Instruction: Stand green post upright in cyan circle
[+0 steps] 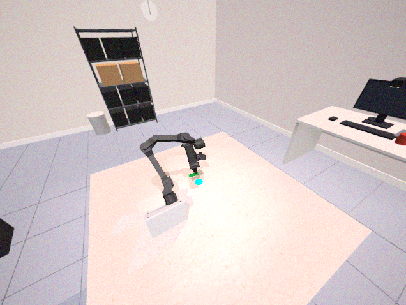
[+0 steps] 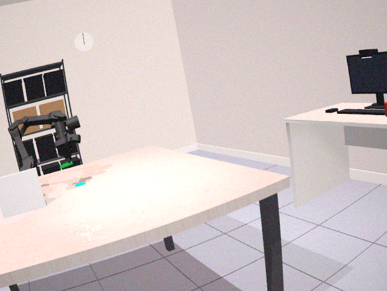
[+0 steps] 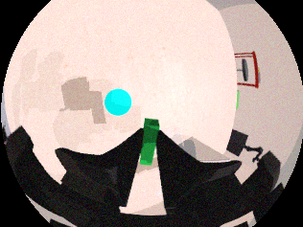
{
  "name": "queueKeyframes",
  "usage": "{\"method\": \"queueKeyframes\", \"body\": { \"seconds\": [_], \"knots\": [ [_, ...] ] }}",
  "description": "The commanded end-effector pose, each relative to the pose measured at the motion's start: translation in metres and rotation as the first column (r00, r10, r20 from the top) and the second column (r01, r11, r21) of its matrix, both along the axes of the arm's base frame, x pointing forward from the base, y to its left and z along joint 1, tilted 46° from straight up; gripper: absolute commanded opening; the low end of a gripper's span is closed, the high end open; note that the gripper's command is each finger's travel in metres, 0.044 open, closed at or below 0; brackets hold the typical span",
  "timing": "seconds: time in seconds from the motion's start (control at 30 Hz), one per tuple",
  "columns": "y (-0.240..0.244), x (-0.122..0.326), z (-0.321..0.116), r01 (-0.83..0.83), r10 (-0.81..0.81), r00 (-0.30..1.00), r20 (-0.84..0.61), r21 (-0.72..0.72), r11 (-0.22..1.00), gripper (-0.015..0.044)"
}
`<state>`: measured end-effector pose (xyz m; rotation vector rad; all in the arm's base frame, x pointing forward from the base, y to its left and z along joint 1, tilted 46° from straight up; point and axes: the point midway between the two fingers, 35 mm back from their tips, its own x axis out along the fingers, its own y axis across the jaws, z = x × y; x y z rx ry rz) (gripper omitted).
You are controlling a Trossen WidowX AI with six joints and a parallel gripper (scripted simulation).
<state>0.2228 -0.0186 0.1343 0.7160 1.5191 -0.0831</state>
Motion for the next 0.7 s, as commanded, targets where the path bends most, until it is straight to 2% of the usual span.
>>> {"method": "queueKeyframes", "body": {
  "seconds": [0.0, 0.67],
  "knots": [
    [0.0005, -0.0016, -0.0018, 0.004, -0.004, 1.000, 0.003, -0.028, 1.000, 0.0022],
    [0.0015, -0.0043, -0.0071, 0.023, -0.018, 0.999, 0.041, -0.145, 0.989, 0.0022]
  ]
}}
